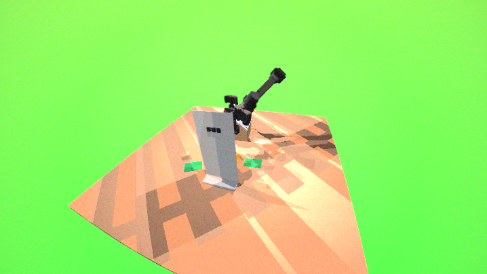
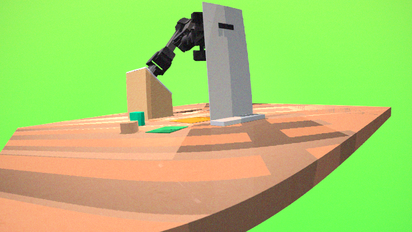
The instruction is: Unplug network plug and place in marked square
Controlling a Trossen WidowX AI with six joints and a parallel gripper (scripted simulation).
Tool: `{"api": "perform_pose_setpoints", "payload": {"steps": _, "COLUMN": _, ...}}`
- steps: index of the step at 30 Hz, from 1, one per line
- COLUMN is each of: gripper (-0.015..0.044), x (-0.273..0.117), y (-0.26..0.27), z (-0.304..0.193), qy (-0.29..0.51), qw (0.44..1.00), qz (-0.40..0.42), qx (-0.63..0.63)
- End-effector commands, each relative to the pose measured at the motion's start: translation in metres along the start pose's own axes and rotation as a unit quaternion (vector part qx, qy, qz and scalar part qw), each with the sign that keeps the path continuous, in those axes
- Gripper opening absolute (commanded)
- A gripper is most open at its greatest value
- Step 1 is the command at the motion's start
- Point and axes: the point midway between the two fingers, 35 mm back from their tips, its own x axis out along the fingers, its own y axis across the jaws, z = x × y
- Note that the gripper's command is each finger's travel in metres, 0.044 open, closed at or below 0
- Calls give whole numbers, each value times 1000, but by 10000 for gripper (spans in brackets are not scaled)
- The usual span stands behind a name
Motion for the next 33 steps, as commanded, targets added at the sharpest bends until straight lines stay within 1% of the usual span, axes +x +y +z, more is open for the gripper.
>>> {"api": "perform_pose_setpoints", "payload": {"steps": 1, "gripper": 0, "x": -4, "y": 1, "z": -1, "qy": -1, "qw": 1000, "qz": 2, "qx": 0}}
{"api": "perform_pose_setpoints", "payload": {"steps": 33, "gripper": 0, "x": -16, "y": 1, "z": -4, "qy": -1, "qw": 1000, "qz": 3, "qx": 0}}
